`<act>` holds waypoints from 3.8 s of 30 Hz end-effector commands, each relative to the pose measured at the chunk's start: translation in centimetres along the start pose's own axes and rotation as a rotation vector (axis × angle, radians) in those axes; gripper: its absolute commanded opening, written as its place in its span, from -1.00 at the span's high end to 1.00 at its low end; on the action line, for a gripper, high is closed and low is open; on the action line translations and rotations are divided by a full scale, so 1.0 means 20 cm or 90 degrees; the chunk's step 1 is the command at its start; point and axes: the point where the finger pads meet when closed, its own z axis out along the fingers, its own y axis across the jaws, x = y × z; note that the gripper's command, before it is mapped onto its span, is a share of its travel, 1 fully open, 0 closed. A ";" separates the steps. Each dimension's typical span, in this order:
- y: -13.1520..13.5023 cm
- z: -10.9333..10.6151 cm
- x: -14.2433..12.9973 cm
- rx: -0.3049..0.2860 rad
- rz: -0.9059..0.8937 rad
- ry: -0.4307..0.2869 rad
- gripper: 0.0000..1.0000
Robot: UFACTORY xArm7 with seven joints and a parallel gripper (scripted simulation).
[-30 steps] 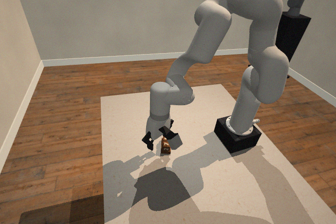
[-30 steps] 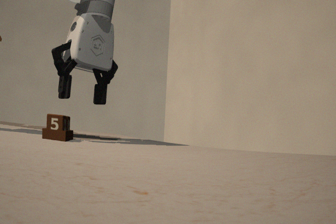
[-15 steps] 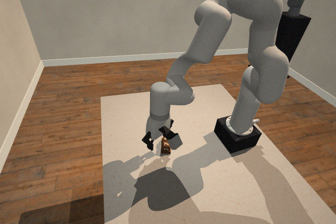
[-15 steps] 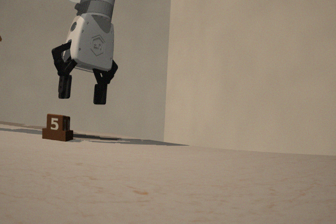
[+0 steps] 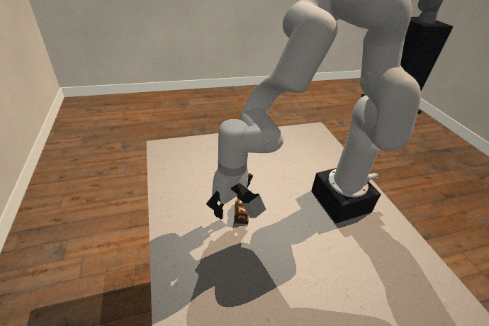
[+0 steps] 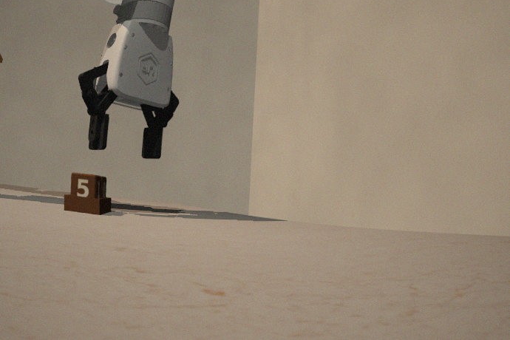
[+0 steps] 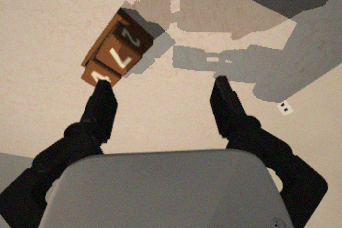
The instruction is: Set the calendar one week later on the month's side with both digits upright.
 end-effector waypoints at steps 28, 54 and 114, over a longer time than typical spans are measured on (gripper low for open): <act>0.01 -0.01 0.00 -0.002 0.000 -0.001 -1.00; -0.09 -0.01 -0.10 -0.002 0.000 -0.001 -1.00; -0.12 -0.01 -0.12 -0.002 0.000 -0.001 -1.00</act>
